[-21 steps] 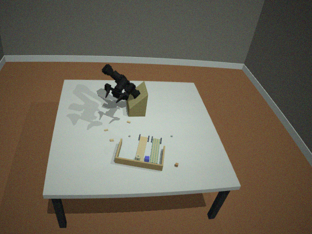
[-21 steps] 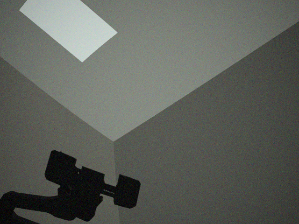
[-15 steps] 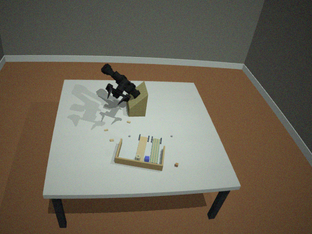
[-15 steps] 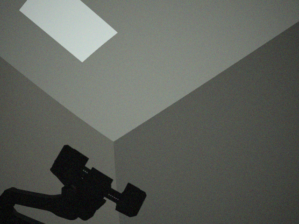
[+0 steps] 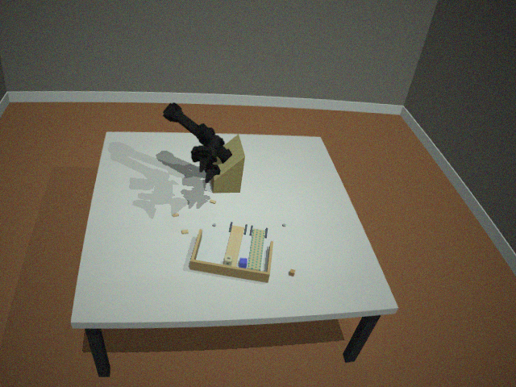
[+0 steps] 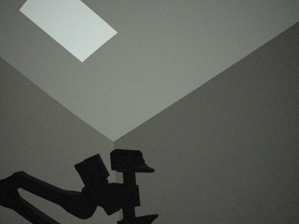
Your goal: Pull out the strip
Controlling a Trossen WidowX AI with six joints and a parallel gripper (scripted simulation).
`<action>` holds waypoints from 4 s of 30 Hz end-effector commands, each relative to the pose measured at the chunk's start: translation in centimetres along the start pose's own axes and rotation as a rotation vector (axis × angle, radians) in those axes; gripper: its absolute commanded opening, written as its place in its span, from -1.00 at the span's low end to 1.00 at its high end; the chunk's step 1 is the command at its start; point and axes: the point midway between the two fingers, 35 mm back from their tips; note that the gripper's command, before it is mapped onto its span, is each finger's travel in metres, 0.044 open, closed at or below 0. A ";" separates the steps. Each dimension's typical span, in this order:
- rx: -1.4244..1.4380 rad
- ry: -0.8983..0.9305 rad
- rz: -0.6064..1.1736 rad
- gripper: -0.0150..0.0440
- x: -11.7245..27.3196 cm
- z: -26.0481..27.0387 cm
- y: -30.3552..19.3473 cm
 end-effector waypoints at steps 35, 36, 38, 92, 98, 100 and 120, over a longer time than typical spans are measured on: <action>1.944 -0.028 0.420 0.86 0.0 -10.0 -10.1; 1.944 -0.028 0.420 0.86 0.0 -10.0 -10.1; 1.944 -0.028 0.420 0.86 0.0 -10.0 -10.1; 1.599 -1.123 0.680 -0.49 -10.2 -19.1 -10.9; 1.599 -1.122 0.680 -0.49 -10.7 -20.0 -10.7; 1.599 -1.122 0.680 -0.49 -10.8 -20.2 -10.6; 1.600 -1.123 0.678 -0.49 -12.3 -23.0 -9.5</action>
Point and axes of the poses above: the point midway between the two fingers, 35 mm back from their tips, its own x axis back along the fingers, its own z axis across the jaws, y = z × x, and after that the axes turned 8 degrees about -x, right-handed
